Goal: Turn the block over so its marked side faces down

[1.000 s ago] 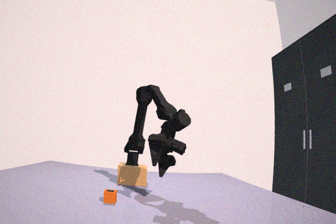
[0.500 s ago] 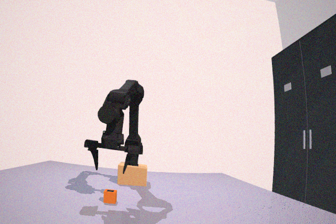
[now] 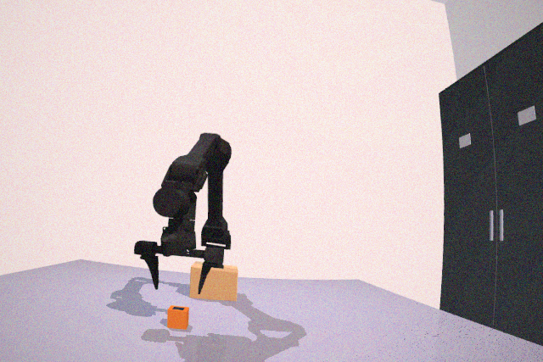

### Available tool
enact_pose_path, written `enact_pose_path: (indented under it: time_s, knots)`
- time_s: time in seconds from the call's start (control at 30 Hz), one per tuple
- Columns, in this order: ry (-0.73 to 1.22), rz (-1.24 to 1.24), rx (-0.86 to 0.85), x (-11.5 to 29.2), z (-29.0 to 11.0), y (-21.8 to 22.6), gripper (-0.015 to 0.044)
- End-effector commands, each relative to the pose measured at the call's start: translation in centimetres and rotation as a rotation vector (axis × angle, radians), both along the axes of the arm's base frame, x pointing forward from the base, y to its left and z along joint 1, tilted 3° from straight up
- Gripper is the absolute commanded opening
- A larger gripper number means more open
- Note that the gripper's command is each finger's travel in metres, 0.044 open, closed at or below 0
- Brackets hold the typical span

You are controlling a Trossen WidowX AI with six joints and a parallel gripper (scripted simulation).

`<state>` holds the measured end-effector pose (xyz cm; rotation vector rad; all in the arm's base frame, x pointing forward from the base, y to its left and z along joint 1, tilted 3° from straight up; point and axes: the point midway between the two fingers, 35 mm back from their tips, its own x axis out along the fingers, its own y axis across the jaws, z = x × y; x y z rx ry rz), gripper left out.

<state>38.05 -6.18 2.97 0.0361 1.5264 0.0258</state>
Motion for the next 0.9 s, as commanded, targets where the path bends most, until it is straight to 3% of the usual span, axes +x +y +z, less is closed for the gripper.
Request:
enact_pose_path:
  time_s: [0.0, 0.87]
  knots:
    - [0.003, -0.004, 0.006, 0.0, -1.0, 0.1, 0.0440]
    - [0.003, -0.004, 0.006, 0.1, -5.0, 0.4, 0.0440]
